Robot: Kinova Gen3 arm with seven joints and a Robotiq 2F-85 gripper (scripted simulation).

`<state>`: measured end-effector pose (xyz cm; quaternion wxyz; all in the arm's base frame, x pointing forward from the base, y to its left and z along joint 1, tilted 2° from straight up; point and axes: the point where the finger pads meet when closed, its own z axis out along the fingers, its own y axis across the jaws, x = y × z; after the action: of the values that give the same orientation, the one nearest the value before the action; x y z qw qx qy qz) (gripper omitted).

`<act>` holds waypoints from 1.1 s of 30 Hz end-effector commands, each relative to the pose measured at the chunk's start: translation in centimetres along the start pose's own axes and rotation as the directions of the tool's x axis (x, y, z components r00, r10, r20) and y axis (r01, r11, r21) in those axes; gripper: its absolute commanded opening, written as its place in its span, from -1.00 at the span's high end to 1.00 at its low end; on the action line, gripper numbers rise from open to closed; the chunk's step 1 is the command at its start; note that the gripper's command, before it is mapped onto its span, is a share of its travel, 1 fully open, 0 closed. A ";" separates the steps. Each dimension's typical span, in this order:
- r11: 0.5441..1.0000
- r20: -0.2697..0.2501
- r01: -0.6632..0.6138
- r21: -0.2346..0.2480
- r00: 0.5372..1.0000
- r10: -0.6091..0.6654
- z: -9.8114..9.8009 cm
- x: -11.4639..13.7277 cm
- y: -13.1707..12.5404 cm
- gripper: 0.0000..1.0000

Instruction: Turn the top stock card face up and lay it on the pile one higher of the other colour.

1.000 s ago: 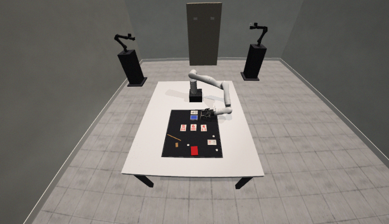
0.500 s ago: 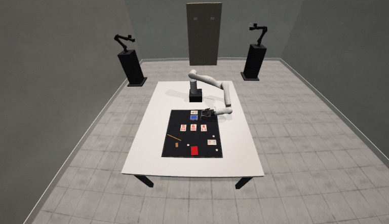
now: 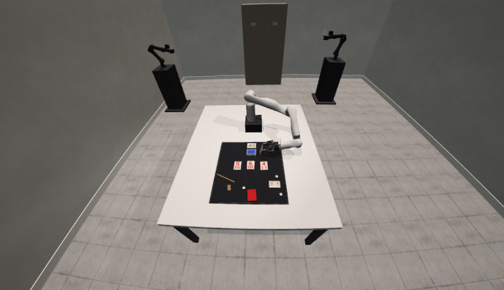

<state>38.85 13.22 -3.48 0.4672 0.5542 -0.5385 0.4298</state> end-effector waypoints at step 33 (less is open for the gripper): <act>1.000 0.001 0.000 0.001 1.000 0.000 -1.9 -1.6 -0.1 -0.43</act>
<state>38.86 15.43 -4.69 0.4667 0.5546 -0.5385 0.4297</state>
